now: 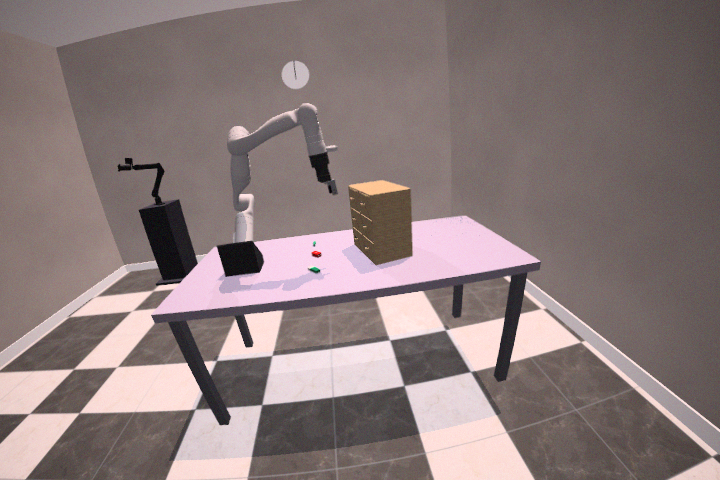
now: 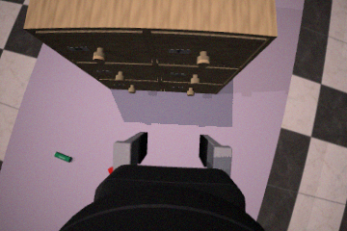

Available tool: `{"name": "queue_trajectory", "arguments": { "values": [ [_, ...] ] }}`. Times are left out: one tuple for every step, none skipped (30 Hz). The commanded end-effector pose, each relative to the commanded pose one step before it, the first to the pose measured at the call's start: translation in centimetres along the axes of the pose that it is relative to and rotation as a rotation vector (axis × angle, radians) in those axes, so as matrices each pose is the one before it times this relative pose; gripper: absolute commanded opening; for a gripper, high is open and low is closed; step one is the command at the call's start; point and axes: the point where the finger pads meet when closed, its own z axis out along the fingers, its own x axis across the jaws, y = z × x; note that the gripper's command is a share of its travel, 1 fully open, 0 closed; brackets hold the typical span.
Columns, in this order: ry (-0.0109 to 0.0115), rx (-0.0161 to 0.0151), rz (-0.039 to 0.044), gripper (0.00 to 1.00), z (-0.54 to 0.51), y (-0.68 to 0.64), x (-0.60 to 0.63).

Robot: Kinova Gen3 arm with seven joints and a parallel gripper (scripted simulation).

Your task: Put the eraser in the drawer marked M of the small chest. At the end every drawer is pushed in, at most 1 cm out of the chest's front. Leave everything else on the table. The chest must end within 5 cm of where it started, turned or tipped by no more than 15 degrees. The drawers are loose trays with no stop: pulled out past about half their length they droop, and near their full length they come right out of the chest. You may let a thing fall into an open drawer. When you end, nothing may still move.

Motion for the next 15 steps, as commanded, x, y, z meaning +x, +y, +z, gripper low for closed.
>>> {"name": "queue_trajectory", "arguments": {
  "values": [
    [-0.00625, 0.07060, 0.01178, 1.00, 0.313, 0.284, 0.215],
    [0.00000, 0.00000, 0.00000, 1.00, 0.000, 0.000, 0.000],
    [0.00000, 0.00000, 0.00000, 1.00, 0.000, 0.000, 0.000],
    [-0.00011, 0.02000, -0.00008, 1.00, 0.188, -0.081, -0.004],
    [0.00034, 0.02064, 0.00039, 1.00, 0.191, -0.073, -0.005],
    [0.00086, 0.02118, 0.00092, 1.00, 0.192, -0.062, -0.005],
    [-0.00070, 0.02351, -0.00054, 1.00, 0.234, -0.088, -0.008],
    [-0.00163, 0.02541, -0.00143, 1.00, 0.263, -0.104, -0.009],
    [-0.00086, 0.02580, -0.00076, 1.00, 0.259, -0.090, -0.007],
    [-0.00002, 0.02605, -0.00003, 1.00, 0.254, -0.072, -0.005],
    [0.00088, 0.02615, 0.00074, 1.00, 0.247, -0.052, -0.002],
    [0.00031, 0.02750, 0.00030, 1.00, 0.269, -0.055, -0.004],
    [-0.00229, 0.03083, -0.00177, 1.00, 0.332, -0.096, -0.013],
    [-0.00101, 0.03063, -0.00082, 1.00, 0.315, -0.070, -0.008],
    [0.00031, 0.03022, 0.00015, 1.00, 0.297, -0.040, -0.004]
  ]
}}
